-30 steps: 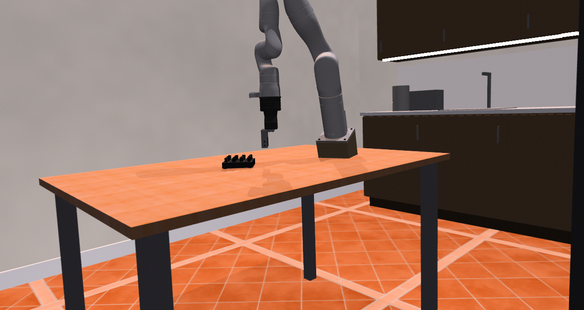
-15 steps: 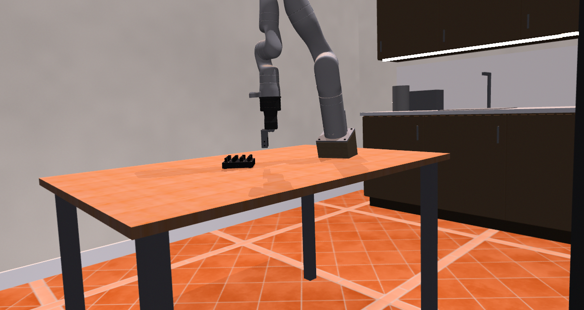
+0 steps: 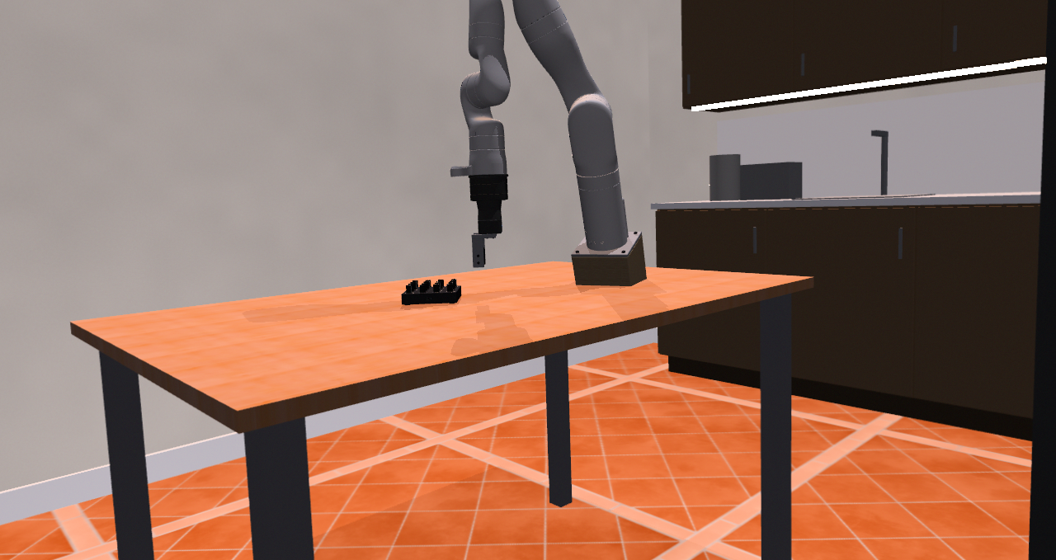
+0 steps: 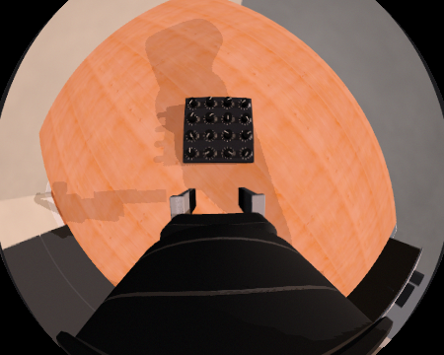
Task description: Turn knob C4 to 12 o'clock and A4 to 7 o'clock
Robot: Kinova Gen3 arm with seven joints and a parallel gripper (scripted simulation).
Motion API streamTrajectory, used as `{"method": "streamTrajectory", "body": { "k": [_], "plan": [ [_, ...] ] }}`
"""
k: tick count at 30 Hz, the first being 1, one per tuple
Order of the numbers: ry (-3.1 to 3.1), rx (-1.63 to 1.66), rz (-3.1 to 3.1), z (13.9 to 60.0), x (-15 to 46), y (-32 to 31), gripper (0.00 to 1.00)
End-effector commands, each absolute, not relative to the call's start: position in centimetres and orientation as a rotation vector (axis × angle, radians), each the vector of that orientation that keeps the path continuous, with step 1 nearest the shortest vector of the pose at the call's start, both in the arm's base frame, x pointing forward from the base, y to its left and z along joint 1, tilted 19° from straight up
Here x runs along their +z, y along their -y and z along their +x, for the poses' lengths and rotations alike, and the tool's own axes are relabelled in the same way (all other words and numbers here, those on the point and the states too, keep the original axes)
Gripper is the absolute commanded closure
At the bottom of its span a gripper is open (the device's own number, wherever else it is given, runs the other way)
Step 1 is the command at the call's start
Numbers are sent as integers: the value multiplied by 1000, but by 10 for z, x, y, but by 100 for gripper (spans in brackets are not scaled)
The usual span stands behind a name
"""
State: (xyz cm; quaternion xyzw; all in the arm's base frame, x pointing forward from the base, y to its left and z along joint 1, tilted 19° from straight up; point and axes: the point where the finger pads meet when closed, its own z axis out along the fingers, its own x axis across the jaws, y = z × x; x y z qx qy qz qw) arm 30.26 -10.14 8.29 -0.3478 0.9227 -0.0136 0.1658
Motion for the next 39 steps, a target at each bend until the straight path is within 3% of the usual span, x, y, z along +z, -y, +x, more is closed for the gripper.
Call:
{"method": "streamTrajectory", "body": {
  "k": [1, 27, 39],
  "plan": [
    [-2628, -40, -990, 303, 83, 102, 0],
    [-2730, -19, -703, 317, 86, 123, 0],
    [-2838, 88, 178, 355, 99, 168, 0]
  ]
}}
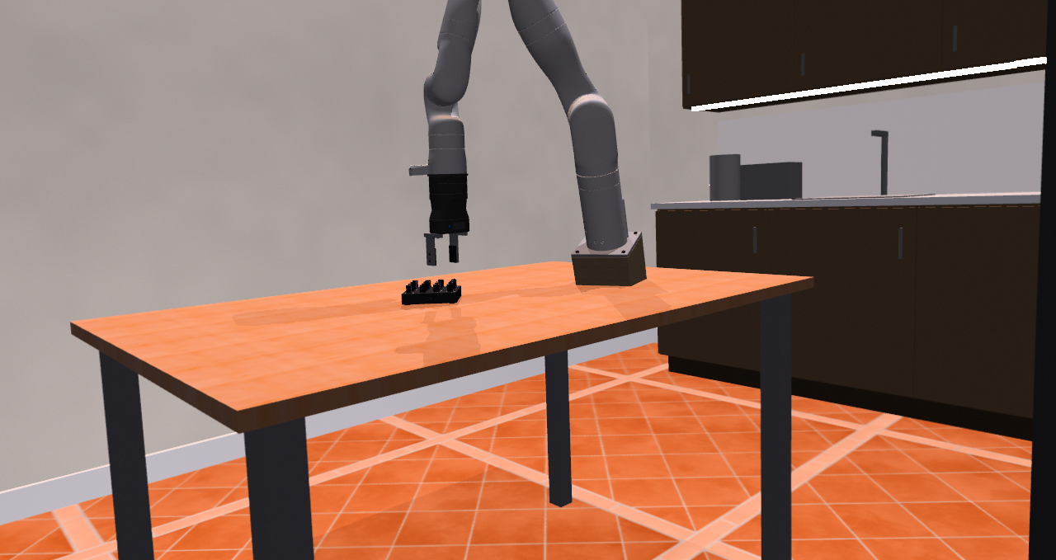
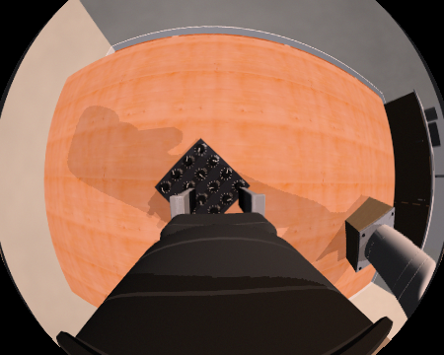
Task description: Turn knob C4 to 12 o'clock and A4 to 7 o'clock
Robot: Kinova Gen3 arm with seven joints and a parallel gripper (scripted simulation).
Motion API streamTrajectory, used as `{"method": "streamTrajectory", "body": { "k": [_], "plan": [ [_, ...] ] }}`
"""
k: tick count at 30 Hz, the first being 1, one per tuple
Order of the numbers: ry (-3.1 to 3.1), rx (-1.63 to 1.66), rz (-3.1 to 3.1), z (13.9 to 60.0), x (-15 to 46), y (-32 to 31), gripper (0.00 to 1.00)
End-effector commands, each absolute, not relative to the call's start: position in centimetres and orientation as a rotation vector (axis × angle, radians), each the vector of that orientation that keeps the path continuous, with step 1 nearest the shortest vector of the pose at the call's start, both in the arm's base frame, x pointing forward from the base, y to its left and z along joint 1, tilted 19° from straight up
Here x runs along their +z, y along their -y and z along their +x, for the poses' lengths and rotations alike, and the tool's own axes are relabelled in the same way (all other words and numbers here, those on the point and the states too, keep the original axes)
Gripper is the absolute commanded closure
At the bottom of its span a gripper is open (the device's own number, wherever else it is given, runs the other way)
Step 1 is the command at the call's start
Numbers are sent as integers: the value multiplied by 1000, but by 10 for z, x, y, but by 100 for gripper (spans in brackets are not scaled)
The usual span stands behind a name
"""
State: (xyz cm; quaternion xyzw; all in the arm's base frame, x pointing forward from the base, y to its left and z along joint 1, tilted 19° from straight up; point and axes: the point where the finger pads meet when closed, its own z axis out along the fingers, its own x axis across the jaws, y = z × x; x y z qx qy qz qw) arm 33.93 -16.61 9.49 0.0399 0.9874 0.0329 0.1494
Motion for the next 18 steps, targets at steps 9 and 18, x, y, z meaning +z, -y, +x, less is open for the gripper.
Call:
{"method": "streamTrajectory", "body": {
  "k": [9, 18],
  "plan": [
    [-2766, 189, 712, 380, 113, 181, 0],
    [-2640, 291, 1119, 404, 129, 185, 0]
  ]
}}
